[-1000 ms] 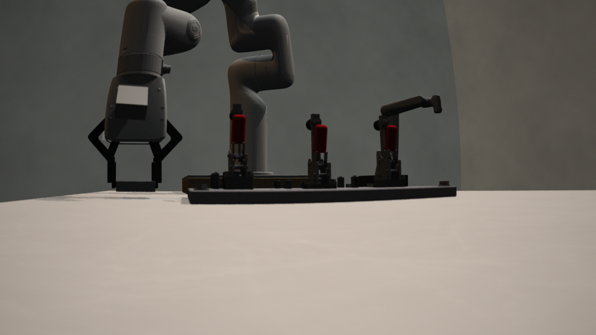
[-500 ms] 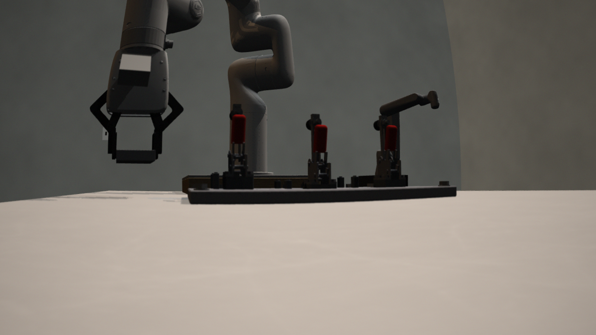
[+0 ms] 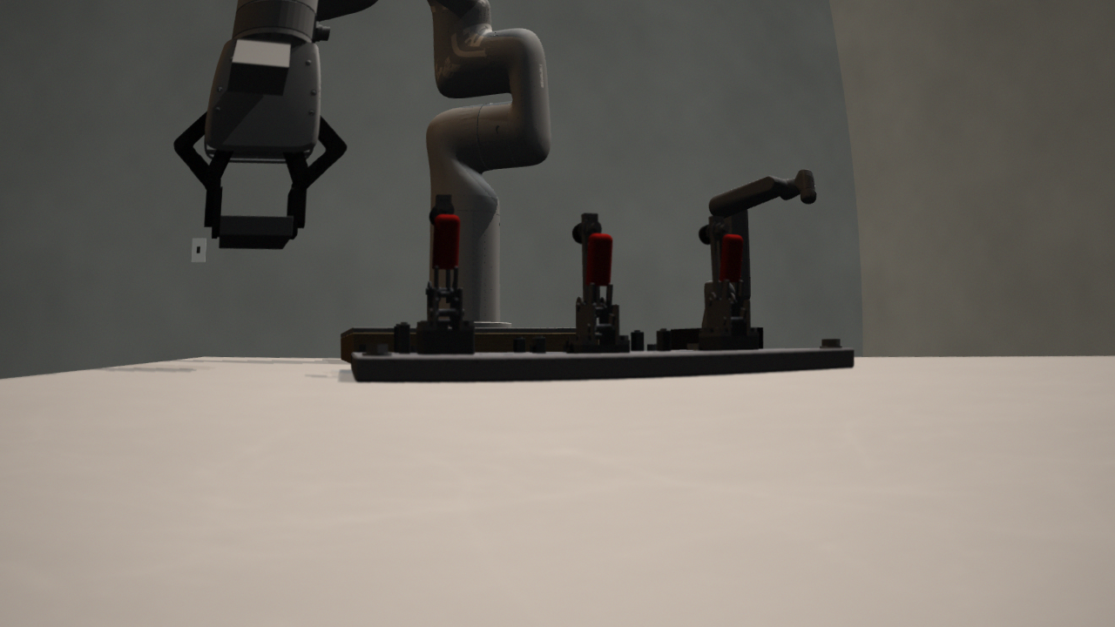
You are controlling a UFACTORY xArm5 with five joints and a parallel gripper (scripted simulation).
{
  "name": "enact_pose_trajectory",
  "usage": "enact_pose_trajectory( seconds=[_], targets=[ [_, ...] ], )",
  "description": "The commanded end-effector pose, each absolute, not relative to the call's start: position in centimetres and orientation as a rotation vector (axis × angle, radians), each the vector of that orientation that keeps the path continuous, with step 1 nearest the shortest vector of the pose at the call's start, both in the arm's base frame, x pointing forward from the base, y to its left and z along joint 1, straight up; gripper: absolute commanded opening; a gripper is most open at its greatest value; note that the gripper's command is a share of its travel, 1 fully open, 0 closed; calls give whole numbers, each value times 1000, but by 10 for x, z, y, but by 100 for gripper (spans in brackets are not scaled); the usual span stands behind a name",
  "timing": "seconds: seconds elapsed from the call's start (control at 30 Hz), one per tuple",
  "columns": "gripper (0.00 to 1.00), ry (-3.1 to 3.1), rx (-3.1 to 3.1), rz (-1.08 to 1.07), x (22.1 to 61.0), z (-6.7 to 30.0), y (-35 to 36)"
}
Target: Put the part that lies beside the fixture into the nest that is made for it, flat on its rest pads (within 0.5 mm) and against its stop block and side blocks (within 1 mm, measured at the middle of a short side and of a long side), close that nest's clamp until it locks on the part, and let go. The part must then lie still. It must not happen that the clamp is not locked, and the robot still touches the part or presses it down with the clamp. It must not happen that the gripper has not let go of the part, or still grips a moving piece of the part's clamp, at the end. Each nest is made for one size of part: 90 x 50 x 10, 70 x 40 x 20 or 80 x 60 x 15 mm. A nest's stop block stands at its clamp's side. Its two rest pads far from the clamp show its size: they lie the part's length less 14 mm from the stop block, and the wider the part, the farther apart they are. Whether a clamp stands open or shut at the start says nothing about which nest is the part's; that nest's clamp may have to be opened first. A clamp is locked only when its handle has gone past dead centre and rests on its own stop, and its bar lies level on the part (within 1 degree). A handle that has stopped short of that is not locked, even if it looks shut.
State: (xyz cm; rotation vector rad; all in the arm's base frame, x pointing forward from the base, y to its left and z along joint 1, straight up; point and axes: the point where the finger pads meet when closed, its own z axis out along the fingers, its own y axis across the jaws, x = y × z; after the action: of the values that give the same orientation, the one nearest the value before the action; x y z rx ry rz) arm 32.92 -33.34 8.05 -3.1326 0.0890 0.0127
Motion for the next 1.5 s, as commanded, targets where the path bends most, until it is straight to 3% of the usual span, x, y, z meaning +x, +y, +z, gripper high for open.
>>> enact_pose_trajectory(
  seconds=[0.0, 1.47],
  targets=[
    [0, 89, -3136, 7, 330, 92, -335],
    [0, 378, -3115, 8, 330, 99, -335]
  ],
)
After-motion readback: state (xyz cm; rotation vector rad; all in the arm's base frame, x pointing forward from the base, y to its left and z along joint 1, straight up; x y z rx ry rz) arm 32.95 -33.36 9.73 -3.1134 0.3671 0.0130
